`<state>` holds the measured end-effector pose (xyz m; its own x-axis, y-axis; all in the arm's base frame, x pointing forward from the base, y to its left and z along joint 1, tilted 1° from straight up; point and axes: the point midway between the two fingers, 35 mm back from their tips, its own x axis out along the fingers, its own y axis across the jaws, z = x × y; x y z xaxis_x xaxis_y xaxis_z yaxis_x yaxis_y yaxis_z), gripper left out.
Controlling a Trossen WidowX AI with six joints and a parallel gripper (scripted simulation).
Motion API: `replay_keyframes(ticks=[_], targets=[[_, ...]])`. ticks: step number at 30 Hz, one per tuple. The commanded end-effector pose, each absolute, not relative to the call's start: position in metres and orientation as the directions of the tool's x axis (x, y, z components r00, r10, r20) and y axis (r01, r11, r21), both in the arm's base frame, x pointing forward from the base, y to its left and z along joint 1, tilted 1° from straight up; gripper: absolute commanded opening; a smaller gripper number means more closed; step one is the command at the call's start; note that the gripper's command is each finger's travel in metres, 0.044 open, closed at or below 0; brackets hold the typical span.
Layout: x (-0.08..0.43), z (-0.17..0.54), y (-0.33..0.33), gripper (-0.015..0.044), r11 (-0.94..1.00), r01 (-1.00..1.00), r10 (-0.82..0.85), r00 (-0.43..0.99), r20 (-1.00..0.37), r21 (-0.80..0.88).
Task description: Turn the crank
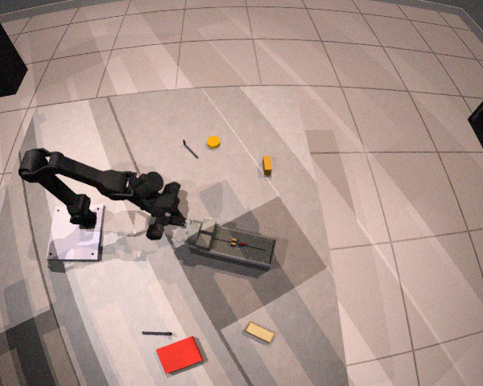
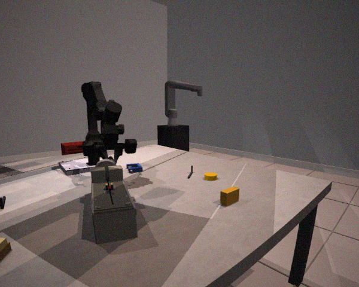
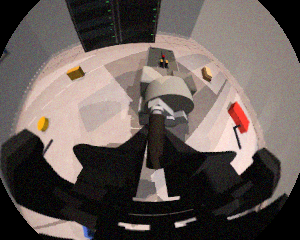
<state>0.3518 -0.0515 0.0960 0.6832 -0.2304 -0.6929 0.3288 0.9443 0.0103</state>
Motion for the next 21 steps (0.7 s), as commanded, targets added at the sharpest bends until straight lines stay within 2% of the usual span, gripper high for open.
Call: replay_keyframes(ticks=[1,21], targets=[[0.354,0.089,-0.045,0.0,0.949,0.315,-0.213,0.681,-0.7,0.018],[0.356,0.077,-0.042,0.0,0.949,0.315,-0.213,0.681,-0.7,0.018]])
